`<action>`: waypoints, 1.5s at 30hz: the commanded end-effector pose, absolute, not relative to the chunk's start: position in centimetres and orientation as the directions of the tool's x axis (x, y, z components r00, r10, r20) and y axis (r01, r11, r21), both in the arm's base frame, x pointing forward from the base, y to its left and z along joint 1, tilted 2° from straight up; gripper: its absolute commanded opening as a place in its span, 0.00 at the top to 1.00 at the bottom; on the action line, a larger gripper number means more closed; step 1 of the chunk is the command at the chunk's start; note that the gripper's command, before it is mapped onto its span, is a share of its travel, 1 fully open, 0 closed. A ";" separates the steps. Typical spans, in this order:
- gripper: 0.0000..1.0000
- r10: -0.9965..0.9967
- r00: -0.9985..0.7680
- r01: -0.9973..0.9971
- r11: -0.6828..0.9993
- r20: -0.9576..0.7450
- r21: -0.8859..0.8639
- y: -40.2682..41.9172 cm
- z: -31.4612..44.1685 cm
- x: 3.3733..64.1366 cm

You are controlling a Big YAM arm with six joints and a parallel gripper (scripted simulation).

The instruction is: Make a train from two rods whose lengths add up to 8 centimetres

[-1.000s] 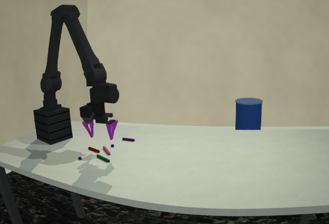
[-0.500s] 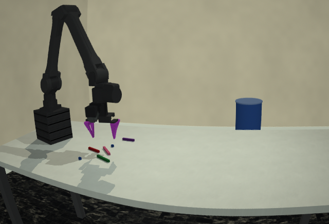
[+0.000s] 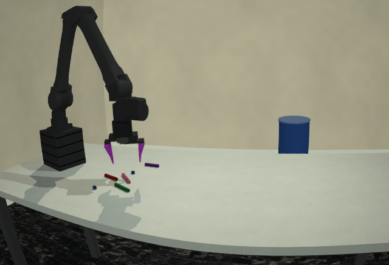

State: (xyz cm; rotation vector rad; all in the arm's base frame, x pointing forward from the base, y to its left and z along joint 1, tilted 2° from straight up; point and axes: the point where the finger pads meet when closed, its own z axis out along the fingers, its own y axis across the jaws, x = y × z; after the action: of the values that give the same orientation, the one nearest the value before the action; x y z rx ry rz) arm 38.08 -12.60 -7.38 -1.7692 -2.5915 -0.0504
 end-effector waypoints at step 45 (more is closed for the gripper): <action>0.00 0.202 -0.979 0.201 0.979 -0.038 0.030 -9.8 -6.3 43.2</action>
State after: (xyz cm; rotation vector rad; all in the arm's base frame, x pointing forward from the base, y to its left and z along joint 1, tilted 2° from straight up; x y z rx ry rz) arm 41.09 -9.66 -7.25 -0.4341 -3.1230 -0.0485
